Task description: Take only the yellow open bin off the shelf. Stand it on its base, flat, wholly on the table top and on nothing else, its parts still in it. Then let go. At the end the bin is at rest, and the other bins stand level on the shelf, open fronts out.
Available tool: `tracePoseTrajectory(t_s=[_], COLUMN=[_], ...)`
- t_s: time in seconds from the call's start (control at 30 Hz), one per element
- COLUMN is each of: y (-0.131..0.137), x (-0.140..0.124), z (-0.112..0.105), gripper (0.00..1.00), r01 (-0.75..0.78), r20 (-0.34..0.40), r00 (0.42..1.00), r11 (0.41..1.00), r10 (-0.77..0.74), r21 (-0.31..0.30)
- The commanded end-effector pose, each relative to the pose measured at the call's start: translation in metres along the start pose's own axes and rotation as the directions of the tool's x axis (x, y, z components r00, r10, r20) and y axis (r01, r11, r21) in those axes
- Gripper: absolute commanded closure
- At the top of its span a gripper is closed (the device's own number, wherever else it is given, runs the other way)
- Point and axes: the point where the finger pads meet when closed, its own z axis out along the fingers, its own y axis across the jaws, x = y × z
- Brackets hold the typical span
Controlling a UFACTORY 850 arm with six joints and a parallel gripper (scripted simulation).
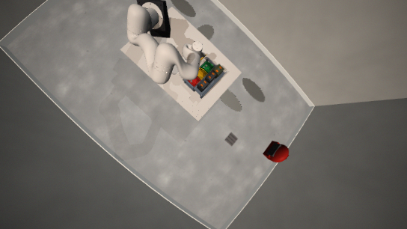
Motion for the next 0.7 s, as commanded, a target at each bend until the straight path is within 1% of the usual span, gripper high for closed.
tracePoseTrajectory(t_s=[0.0, 0.37, 0.53, 0.67], y=[-0.019, -0.019, -0.059, -0.059], x=[0.0, 0.0, 0.0, 0.0], z=[0.0, 0.0, 0.0, 0.0], gripper=[1.0, 1.0, 1.0, 1.0], r01=[0.0, 0.0, 0.0, 0.0], r20=[-0.001, -0.001, -0.001, -0.001], r00=[1.0, 1.0, 1.0, 1.0], r11=[1.0, 1.0, 1.0, 1.0], r10=[0.0, 0.0, 0.0, 0.0], r21=[-0.002, -0.002, -0.002, -0.002])
